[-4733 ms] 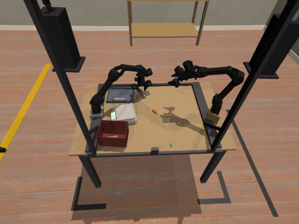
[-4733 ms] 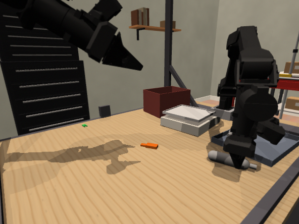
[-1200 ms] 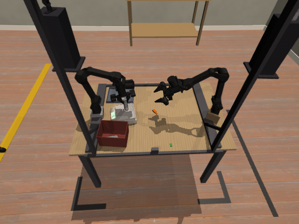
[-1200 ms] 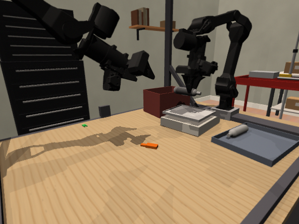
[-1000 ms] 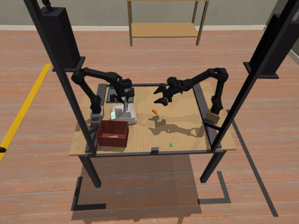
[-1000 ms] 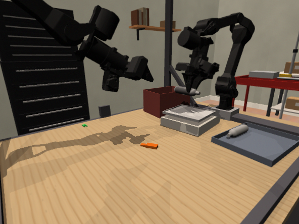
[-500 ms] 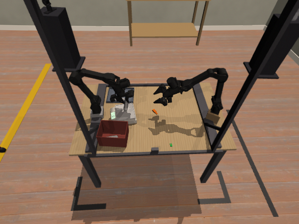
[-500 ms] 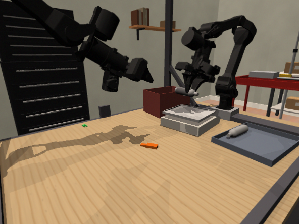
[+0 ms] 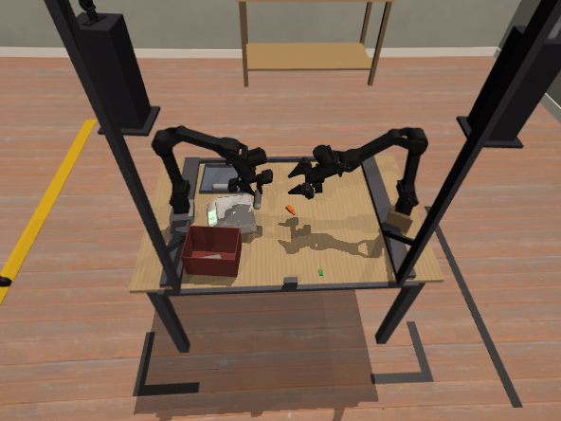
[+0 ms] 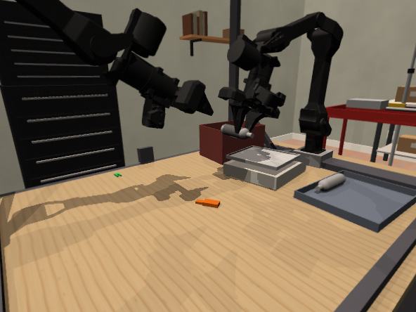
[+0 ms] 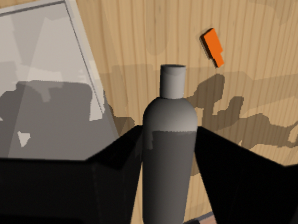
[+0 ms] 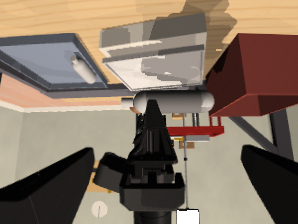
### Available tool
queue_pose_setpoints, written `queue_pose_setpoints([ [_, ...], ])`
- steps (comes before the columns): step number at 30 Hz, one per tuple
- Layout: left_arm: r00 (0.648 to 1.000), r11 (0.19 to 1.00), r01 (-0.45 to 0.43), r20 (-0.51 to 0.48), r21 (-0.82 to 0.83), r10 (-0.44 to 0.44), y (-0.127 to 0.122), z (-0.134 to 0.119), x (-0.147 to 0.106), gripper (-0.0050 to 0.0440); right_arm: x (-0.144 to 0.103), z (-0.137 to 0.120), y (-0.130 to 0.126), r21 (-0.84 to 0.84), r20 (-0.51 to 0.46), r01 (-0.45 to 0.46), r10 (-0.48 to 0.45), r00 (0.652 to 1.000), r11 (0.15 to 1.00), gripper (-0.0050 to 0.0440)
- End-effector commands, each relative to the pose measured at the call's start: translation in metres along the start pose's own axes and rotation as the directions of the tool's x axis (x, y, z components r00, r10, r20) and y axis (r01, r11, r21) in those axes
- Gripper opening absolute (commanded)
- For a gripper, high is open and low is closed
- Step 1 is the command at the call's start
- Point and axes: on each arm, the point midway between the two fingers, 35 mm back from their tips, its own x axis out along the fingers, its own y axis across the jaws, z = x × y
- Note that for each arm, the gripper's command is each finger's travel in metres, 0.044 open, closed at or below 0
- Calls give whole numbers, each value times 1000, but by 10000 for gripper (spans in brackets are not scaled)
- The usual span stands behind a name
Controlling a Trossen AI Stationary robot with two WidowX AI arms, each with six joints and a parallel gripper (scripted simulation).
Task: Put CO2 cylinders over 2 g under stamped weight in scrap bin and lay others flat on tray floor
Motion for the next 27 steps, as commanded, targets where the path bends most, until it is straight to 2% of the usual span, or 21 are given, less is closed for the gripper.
queue_pose_setpoints([
  [1, 1000, 1000, 30, -7, 1, -30, -25, -1, -2, -50, -4, -11, 0, 3, -28, 0, 0, 1000, 1000, 440],
  [7, 1000, 1000, 30, -7, 1, -30, -36, -1, 2, -50, -4, -11, 0, 3, -28, 0, 0, 1000, 1000, 440],
  [23, 999, 999, 36, -6, -2, -36, -40, -2, -2, -50, -4, -11, 0, 3, -28, 0, 0, 1000, 1000, 440],
  [27, 999, 997, 34, -6, 72, -34, -40, -2, -1, -50, -4, -11, 0, 3, -28, 0, 0, 1000, 1000, 440],
])
